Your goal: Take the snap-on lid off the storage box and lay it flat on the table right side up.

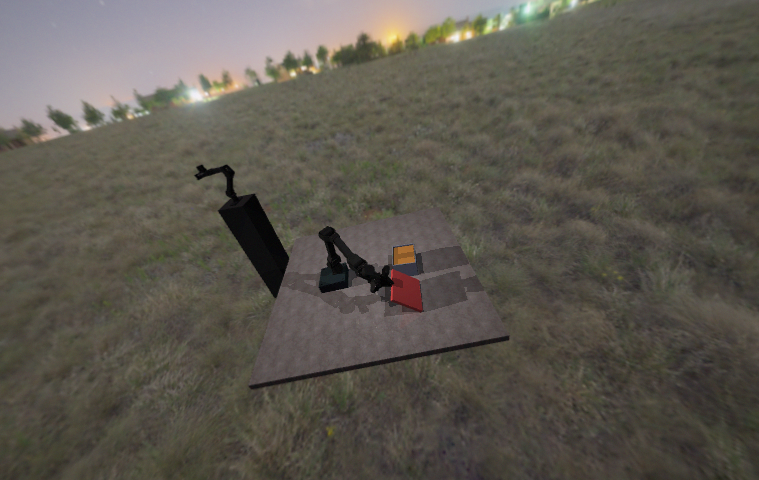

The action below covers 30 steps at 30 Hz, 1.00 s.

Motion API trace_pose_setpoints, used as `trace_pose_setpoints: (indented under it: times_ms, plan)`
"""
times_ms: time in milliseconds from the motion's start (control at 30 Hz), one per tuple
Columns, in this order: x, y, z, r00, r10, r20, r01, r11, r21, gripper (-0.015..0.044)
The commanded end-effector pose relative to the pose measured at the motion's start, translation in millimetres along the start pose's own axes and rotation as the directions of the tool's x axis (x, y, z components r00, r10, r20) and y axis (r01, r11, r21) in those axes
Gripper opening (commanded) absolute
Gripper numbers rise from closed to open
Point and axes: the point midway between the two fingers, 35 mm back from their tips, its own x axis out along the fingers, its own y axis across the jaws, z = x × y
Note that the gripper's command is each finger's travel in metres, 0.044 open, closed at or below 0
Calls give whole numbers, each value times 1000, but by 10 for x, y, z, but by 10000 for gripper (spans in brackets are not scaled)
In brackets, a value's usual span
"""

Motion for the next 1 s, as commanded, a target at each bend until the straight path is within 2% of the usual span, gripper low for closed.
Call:
trace_pose_setpoints:
  times_ms: [0,967]
  plan:
    - [41,-66,-10,1000,-10,-4,10,1000,1,0]
    - [188,-248,-12,1000,-10,-4,10,1000,1,0]
